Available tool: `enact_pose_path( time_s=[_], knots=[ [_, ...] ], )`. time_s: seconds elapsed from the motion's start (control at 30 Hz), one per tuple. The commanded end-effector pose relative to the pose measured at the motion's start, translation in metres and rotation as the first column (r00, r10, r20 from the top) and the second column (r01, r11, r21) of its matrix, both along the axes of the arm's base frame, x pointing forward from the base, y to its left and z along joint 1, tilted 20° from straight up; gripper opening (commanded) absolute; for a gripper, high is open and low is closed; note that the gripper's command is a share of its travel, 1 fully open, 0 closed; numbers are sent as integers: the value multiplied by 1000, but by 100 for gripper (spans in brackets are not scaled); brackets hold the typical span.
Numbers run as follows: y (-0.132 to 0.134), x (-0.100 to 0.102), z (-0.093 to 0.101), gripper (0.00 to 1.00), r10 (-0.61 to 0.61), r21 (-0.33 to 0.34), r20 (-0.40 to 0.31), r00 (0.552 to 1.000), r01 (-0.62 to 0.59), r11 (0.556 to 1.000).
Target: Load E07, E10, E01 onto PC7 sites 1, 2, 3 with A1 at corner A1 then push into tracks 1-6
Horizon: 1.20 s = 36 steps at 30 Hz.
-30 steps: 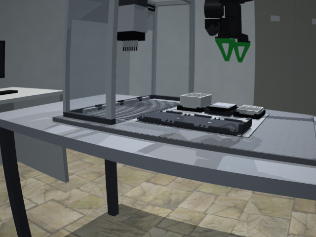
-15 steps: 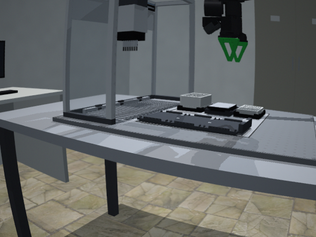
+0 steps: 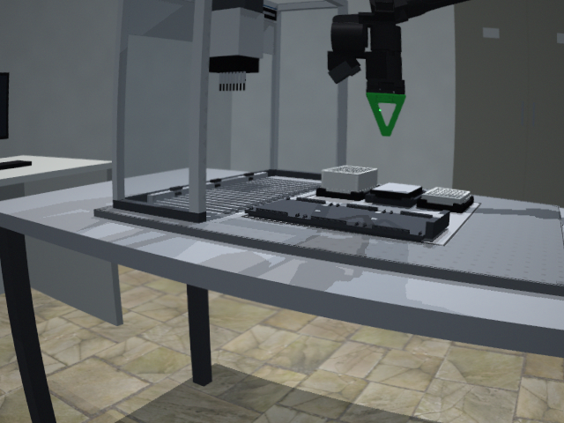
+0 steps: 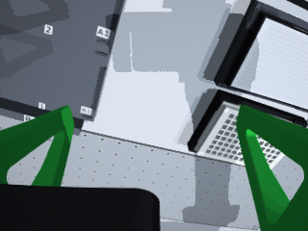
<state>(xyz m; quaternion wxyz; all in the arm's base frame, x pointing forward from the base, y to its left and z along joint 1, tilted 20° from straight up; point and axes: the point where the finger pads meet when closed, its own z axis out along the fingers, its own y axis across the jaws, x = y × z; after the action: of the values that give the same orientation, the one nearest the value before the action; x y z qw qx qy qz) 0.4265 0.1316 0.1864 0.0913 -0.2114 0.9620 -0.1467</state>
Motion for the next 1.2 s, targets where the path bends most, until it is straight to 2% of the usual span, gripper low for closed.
enact_pose_path(
  time_s=[0.0,0.17,0.23,0.27,0.3,0.33,0.37,0.43,0.5,0.53,0.57,0.77,1.0,1.07,1.17],
  knots=[
    [23,27,21,100,153,-6,41,987,-153,988],
    [34,51,4,100,301,-49,-5,954,-301,952],
    [30,52,3,100,351,-64,-27,936,-352,934],
    [22,36,-16,100,378,-72,-83,922,-384,920],
    [20,30,-2,100,406,-77,-80,910,-412,908],
    [20,30,-1,100,434,-82,-93,896,-441,894],
    [26,44,19,100,462,-90,-56,885,-465,881],
    [26,45,18,100,515,-102,-73,854,-520,848],
    [26,45,18,100,515,-102,-73,854,-520,848],
    [25,41,0,100,538,-101,-124,834,-550,829],
    [25,41,-1,100,562,-104,-138,815,-577,810],
    [25,41,-1,100,694,-118,-208,690,-721,682],
    [25,41,-2,100,809,-116,-289,513,-857,502],
    [25,41,-2,100,809,-116,-289,513,-857,502],
    [25,41,-2,100,844,-109,-323,429,-903,416]
  ],
)
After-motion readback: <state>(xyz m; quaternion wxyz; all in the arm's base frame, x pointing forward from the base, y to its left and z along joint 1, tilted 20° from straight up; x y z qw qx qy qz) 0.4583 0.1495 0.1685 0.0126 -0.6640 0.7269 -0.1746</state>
